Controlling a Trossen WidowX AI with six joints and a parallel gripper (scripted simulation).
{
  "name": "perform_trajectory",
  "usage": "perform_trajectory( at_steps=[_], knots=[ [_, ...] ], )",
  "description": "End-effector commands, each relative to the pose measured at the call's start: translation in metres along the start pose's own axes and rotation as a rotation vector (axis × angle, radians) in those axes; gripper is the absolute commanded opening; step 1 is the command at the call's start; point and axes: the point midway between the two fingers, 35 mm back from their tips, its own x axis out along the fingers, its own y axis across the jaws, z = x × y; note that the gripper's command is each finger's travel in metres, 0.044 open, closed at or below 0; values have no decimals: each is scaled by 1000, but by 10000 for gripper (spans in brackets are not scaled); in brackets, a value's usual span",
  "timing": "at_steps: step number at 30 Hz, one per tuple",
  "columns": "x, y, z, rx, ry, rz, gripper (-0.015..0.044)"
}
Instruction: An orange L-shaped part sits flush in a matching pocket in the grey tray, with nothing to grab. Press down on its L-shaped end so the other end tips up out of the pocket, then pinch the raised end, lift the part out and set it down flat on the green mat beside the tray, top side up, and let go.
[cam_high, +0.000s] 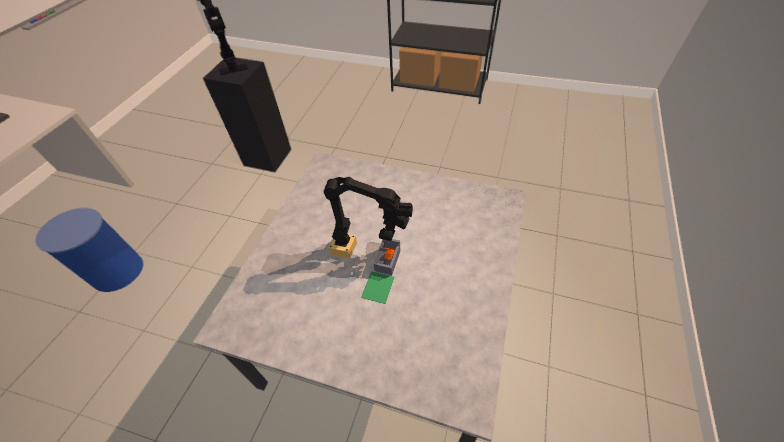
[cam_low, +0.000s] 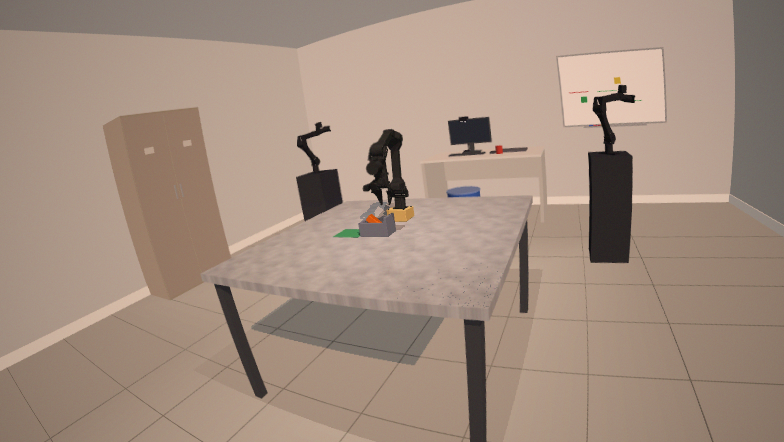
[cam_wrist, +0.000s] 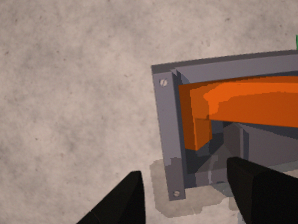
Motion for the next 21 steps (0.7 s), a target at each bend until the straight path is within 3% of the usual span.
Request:
perform_trajectory(
  at_steps=[1, 14, 15, 18, 21],
  knots=[
    [0, 0, 1, 1, -3, 0, 180],
    [0, 0, 1, 1, -3, 0, 180],
    [0, -1, 1, 21, -3, 0, 206],
    [-1, -9, 3, 190, -2, -2, 280],
    [-1, -23, 5, 488, 0, -5, 280]
  ],
)
